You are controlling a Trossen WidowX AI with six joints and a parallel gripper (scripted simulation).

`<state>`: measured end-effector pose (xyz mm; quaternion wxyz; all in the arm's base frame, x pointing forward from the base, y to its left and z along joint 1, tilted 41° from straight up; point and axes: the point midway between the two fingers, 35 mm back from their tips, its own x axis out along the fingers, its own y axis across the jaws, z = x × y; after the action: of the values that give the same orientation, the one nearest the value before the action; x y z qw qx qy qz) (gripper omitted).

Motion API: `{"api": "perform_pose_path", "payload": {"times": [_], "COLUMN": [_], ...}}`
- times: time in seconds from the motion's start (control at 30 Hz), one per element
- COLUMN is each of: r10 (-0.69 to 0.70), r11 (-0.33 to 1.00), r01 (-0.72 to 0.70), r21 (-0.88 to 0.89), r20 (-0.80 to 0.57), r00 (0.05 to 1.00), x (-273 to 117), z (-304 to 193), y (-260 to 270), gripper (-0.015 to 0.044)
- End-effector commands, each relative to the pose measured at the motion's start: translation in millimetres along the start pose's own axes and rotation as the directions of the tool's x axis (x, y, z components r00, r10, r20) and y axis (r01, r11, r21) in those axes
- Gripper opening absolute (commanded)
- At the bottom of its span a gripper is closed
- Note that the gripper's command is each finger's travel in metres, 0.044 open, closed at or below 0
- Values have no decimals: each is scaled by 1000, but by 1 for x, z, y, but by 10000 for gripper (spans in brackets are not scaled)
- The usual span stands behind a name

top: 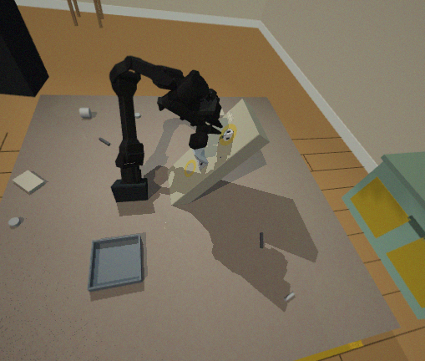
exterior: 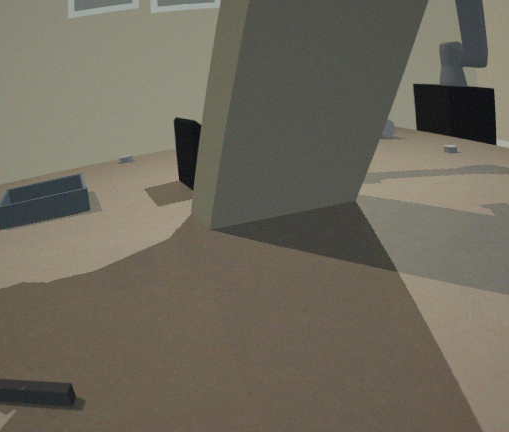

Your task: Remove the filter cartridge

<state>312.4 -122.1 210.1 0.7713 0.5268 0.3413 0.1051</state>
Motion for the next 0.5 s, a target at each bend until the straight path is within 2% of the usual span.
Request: {"api": "perform_pose_path", "payload": {"times": [0.0,0.47], "r10": [-4,3], "r11": [1000,1000], "r01": [4,-3], "r21": [7,7], "r20": [-2,2], "r00": [1000,1000], "x": [6,29], "z": [-1,-2], "y": [-2,1], "gripper": [92,92]}}
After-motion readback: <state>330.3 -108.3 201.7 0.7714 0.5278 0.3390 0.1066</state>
